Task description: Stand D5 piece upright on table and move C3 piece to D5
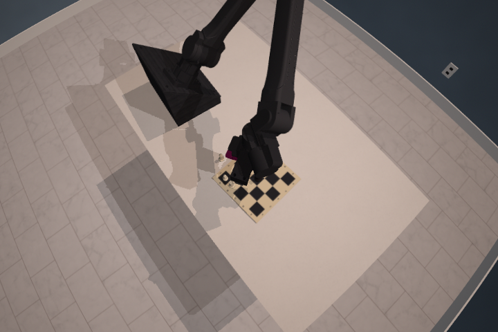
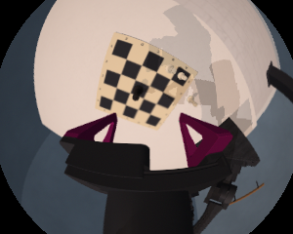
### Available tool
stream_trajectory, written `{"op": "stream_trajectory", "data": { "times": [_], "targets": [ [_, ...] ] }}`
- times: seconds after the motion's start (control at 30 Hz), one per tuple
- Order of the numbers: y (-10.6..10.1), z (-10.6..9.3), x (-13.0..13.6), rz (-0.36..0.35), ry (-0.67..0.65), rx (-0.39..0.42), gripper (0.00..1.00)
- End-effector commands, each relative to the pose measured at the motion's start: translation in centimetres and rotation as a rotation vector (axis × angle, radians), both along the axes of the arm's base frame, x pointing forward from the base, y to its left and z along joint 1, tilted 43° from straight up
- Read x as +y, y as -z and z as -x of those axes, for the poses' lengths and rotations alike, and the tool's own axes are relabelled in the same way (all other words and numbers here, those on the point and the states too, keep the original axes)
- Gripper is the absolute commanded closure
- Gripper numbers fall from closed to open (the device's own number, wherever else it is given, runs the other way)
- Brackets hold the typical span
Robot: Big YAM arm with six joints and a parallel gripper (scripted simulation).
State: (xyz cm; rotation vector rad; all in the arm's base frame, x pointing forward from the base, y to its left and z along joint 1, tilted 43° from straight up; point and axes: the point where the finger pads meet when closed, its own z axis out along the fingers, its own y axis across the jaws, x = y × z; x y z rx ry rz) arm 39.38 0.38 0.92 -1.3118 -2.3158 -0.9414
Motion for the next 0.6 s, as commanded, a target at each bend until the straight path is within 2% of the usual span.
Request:
{"op": "stream_trajectory", "data": {
  "times": [0.0, 0.03, 0.07, 0.1, 0.17, 0.2, 0.57],
  "targets": [
    [-1.8, -3.8, 1.1, 0.021, -0.196, -0.200, 0.00],
    [-2.4, -4.1, 1.1, 0.029, -0.238, -0.250, 0.00],
    [-1.5, -2.2, 1.6, 0.025, -0.296, -0.284, 0.00],
    [-1.1, -2.0, 1.6, 0.023, -0.352, -0.318, 0.60],
    [-1.1, -2.0, 1.6, 0.023, -0.352, -0.318, 0.60],
    [-0.8, -2.0, 0.1, 0.026, -0.342, -0.328, 0.60],
    [-0.8, -2.2, 0.2, 0.030, -0.347, -0.338, 0.60]
  ]
}}
